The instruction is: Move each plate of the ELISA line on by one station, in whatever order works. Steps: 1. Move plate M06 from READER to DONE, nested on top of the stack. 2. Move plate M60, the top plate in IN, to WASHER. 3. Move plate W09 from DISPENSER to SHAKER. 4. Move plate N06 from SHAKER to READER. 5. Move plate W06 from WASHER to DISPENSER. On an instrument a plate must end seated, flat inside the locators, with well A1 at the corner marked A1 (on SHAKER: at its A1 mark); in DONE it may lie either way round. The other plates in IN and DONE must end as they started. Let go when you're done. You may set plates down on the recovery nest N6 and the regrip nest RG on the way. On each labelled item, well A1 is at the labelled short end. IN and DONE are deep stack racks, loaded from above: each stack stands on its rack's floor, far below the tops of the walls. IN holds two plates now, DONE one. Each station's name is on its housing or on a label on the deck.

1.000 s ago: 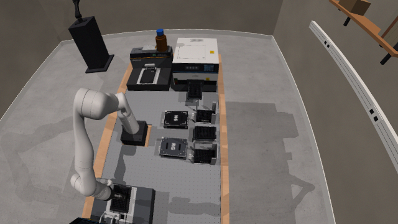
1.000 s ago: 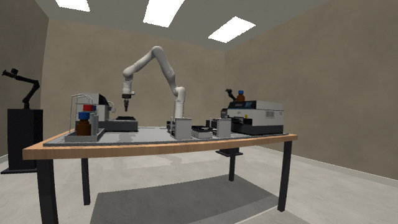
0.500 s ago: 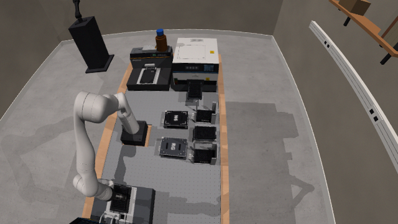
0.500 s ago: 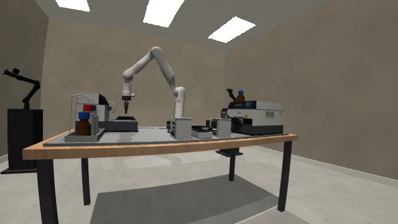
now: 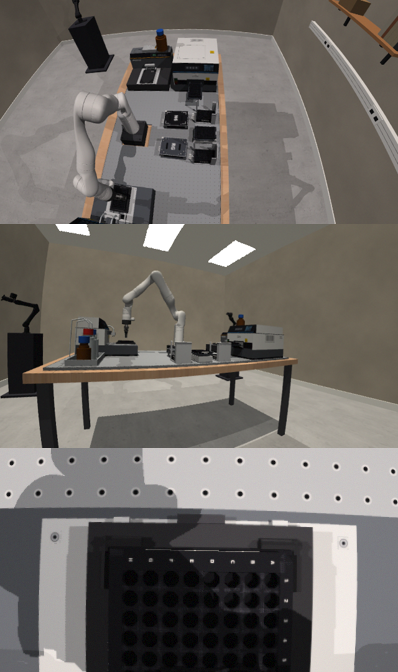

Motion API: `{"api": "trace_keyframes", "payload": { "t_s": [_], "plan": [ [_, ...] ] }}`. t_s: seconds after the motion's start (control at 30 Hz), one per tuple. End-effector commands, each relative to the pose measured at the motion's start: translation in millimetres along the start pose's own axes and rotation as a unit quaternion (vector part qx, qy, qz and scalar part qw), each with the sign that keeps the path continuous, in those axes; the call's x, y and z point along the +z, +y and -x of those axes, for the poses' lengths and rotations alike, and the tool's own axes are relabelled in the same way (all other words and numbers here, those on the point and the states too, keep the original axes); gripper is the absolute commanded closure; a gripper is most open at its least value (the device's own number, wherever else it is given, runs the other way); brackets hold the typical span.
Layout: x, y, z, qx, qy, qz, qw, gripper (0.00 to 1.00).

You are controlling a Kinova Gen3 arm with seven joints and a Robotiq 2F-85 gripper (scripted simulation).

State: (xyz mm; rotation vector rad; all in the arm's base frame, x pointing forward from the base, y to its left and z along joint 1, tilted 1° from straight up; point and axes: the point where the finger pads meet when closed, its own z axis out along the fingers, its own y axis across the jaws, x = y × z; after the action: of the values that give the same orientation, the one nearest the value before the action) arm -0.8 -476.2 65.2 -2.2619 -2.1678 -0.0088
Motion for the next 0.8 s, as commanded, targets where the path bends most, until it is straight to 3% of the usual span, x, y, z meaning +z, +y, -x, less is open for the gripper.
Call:
{"api": "trace_keyframes", "payload": {
  "t_s": [0.0, 0.53, 0.77],
  "plan": [
    [-0.9, 0.0, 0.4, 0.0, -0.001, 0.0, 1.0, 0.0],
    [17.3, 0.0, 0.5, 0.0, -0.001, 0.0, 1.0, 0.0],
    [17.5, 0.0, 0.5, 0.0, -0.001, 0.0, 1.0, 0.0]
  ]
}}
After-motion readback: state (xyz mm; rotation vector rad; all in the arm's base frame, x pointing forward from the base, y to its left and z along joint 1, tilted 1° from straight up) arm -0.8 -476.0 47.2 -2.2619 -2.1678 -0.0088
